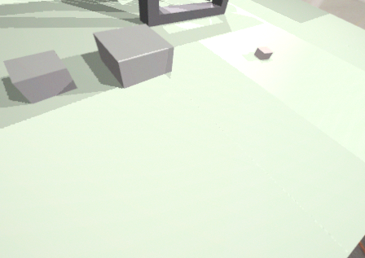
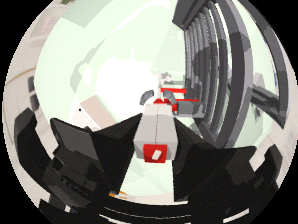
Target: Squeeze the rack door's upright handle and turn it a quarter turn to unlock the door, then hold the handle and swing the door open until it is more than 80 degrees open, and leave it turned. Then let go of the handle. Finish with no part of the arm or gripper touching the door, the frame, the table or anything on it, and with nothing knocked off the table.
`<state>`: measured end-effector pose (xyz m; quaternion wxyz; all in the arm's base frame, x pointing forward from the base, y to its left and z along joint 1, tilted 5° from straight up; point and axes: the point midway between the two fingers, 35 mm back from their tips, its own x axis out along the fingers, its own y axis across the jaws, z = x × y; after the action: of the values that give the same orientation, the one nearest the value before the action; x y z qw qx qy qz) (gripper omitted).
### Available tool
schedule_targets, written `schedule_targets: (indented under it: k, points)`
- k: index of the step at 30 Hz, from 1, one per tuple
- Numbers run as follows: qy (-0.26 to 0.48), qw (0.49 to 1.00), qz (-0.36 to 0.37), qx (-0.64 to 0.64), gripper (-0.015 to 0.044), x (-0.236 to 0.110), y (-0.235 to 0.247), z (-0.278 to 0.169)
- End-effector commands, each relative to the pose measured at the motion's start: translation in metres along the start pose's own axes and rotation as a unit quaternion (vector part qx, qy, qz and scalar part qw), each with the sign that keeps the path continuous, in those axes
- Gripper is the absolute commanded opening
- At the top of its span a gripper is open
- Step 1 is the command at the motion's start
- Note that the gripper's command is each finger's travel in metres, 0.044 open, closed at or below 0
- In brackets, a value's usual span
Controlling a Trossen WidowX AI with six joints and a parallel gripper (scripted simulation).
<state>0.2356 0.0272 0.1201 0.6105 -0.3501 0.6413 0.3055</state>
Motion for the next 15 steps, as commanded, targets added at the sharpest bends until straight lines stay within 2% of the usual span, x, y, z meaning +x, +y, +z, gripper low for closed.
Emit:
schedule_targets:
  k: [1, 15]
  points:
    - [-0.003, 0.999, -0.001, 0.04, 0.002, 0.0, 0.009, 0.002]
    - [-0.003, 0.991, 0.001, 0.13, 0.002, 0.001, 0.037, 0.012]
